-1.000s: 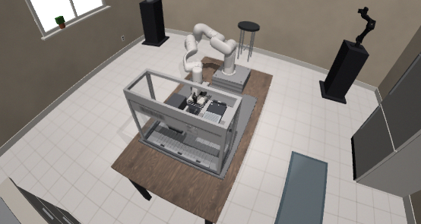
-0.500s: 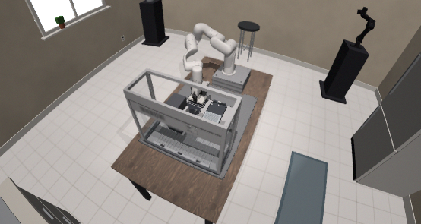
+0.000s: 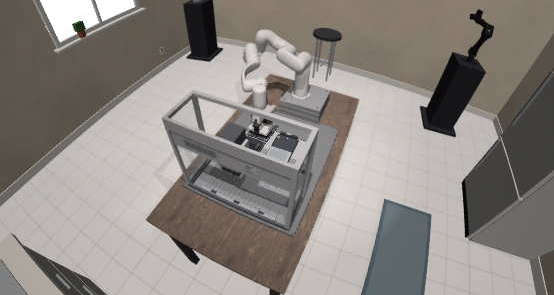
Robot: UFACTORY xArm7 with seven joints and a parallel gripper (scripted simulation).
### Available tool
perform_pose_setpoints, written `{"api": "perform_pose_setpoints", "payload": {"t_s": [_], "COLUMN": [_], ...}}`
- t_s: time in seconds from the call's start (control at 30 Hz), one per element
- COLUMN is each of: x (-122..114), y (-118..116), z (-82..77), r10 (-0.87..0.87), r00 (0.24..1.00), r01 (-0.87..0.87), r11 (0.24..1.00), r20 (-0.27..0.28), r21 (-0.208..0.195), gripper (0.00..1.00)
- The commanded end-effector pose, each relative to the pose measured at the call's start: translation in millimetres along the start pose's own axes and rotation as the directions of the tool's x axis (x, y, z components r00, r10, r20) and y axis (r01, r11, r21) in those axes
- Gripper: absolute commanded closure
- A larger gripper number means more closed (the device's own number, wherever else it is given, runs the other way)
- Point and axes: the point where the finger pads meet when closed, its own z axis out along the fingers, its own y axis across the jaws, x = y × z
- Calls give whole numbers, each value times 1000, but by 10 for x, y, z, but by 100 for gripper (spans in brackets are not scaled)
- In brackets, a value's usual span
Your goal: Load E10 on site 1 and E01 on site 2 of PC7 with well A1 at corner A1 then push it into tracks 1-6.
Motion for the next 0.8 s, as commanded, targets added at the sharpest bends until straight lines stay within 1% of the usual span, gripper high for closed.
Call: {"api": "perform_pose_setpoints", "payload": {"t_s": [0.0,0.27,0.33,0.77], "x": [-1,-1,-1,-1], "y": [10,10,10,9], "z": [-87,-220,-220,-437], "r10": [0,0,0,0], "r00": [1000,1000,1000,1000], "r01": [0,0,0,0], "r11": [1000,1000,1000,1000], "r20": [1,1,1,1], "r21": [-3,-3,-3,-3], "gripper": [100,100,100,100]}}
